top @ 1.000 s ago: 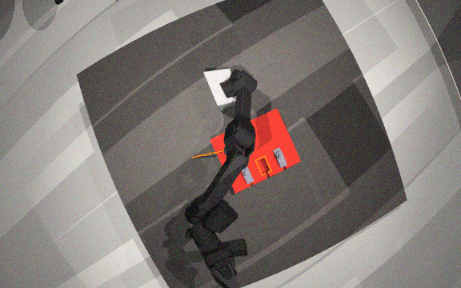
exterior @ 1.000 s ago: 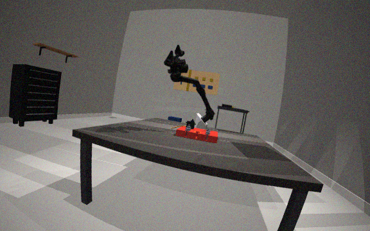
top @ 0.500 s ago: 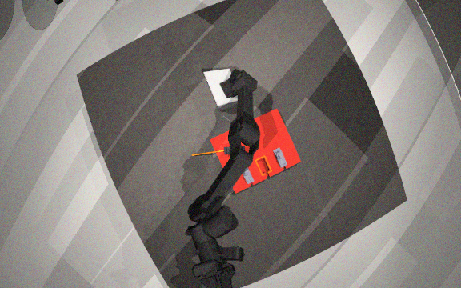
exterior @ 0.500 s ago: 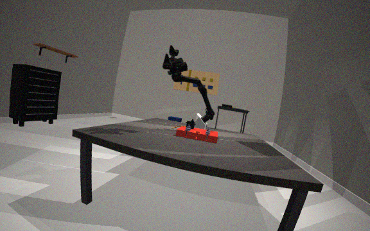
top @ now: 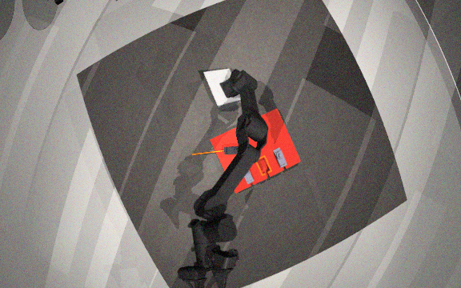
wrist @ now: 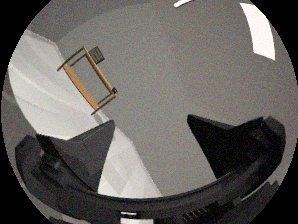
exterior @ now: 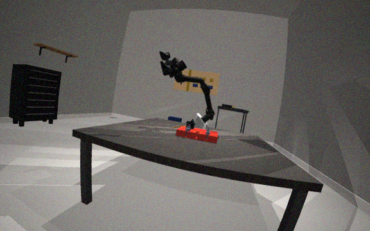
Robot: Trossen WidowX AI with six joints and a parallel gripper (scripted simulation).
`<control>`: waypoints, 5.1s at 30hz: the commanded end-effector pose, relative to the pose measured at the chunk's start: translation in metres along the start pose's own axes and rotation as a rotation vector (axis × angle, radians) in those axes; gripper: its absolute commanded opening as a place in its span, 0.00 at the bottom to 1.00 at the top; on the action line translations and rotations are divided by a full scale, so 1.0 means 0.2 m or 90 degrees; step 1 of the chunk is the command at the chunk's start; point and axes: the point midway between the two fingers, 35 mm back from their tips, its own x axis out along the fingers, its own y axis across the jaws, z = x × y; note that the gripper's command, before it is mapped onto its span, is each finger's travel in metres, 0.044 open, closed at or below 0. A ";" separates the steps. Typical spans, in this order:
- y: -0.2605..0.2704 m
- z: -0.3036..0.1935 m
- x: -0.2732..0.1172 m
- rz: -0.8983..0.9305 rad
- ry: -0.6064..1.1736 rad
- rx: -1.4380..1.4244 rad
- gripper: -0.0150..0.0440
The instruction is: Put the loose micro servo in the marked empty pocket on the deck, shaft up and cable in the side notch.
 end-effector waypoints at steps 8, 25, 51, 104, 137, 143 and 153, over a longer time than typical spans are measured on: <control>0.15 -0.18 -0.09 0.055 0.154 0.184 1.00; 0.42 -0.40 -0.36 0.086 0.406 0.449 1.00; 0.84 -0.49 -1.05 0.003 0.833 0.807 1.00; 1.31 -0.13 -2.17 -0.421 1.459 1.069 1.00; 1.40 -0.17 -2.20 -0.420 1.460 1.069 0.41; 1.34 -0.14 -2.18 -0.421 1.459 1.069 0.25; 1.27 -0.07 -2.19 -0.421 1.460 1.068 0.25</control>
